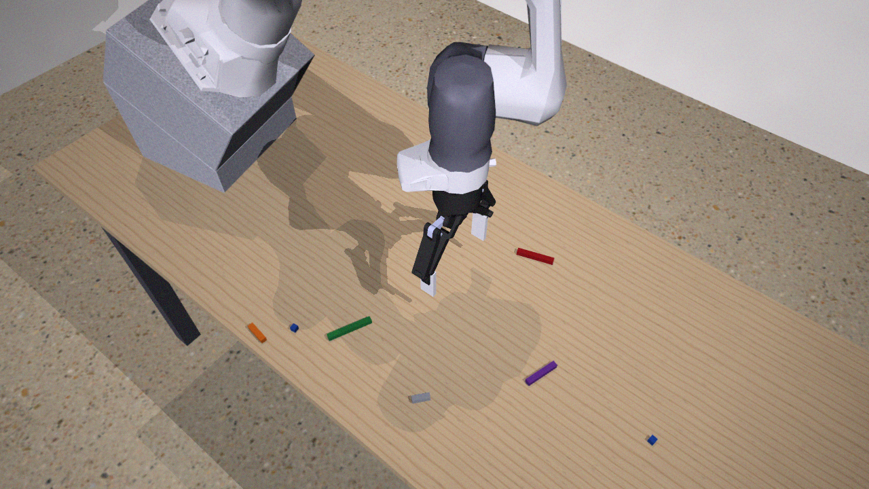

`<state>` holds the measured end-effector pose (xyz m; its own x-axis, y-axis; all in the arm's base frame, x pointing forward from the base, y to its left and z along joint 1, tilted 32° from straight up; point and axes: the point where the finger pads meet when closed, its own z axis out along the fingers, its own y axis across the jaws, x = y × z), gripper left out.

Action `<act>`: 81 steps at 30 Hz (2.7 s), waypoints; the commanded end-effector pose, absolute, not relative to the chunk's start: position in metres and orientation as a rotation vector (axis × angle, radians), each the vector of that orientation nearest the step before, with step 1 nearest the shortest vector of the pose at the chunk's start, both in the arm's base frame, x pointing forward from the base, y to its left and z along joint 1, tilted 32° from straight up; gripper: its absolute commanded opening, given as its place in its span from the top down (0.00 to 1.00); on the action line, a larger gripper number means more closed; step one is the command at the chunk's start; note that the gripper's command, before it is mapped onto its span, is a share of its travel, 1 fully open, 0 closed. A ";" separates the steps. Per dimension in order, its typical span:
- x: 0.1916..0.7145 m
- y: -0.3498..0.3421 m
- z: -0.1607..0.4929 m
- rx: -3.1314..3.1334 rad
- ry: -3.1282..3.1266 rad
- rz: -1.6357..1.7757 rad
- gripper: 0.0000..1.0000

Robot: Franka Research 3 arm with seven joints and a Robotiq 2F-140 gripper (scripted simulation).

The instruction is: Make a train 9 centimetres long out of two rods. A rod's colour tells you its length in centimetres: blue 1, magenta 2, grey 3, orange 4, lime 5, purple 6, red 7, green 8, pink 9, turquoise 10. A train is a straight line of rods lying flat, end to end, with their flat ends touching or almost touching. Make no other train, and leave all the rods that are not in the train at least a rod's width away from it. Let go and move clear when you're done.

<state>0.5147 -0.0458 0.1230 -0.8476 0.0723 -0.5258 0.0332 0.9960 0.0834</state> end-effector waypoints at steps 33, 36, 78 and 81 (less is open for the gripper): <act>0.514 -0.045 0.123 0.111 2.590 0.107 0.00; 0.514 -0.045 0.123 0.111 2.590 0.107 0.00; 0.473 -0.128 0.086 -0.590 2.573 -0.056 0.00; 0.470 -0.133 0.083 -0.633 2.565 -0.065 0.00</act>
<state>0.4732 -0.1327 0.0870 -0.8486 -0.3154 -0.4247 -0.3004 0.9481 -0.1040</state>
